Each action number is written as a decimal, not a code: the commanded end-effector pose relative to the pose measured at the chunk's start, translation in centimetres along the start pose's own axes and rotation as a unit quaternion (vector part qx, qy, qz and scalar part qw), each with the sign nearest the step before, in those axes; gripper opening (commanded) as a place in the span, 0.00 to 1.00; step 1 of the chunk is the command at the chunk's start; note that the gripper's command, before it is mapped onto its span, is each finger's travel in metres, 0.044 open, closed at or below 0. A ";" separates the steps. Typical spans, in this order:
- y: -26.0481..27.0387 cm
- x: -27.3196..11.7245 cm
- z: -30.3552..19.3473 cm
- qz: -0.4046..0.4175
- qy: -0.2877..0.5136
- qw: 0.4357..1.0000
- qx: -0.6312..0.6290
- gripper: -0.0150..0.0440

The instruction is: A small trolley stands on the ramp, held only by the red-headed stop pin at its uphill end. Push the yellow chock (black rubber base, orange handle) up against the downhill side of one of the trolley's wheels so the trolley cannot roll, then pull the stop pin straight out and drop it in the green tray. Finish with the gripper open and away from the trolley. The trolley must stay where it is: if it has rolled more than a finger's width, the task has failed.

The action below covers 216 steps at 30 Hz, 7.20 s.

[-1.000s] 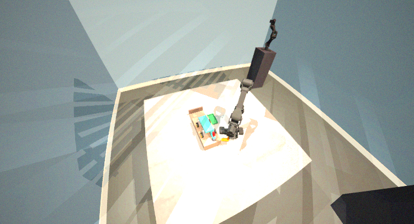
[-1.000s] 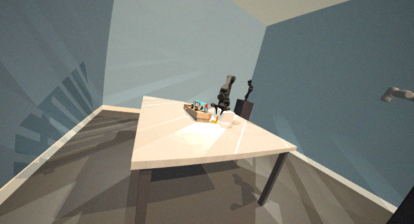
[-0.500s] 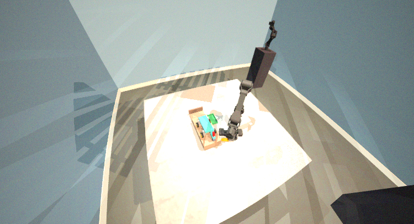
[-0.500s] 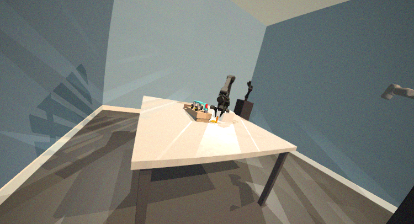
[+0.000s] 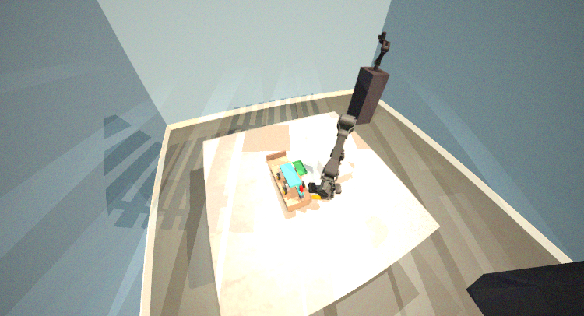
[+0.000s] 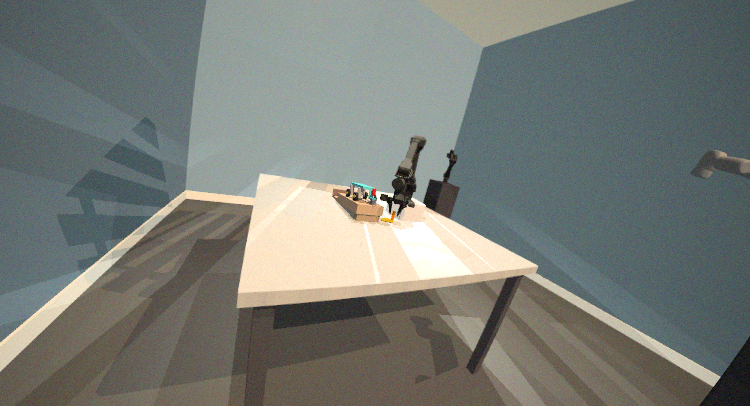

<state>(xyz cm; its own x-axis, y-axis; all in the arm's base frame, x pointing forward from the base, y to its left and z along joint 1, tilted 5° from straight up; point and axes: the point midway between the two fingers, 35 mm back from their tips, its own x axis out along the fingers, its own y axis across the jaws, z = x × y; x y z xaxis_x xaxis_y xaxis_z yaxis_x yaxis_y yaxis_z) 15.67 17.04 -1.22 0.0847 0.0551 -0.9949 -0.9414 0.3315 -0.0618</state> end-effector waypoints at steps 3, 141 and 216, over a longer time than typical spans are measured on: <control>0.0 1.0 -0.1 -0.001 0.002 1.000 -0.002 0.58; 0.0 -13.3 0.0 -0.001 -0.001 0.357 0.934 0.25; -12.1 -12.2 -15.2 -0.010 -0.006 0.215 0.976 0.25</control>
<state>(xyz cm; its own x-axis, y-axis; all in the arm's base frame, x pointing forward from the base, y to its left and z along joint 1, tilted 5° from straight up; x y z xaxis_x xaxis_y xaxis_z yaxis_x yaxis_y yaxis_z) 20.59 -1.11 10.44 0.0862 0.0304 -0.9958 0.9916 0.0941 0.0887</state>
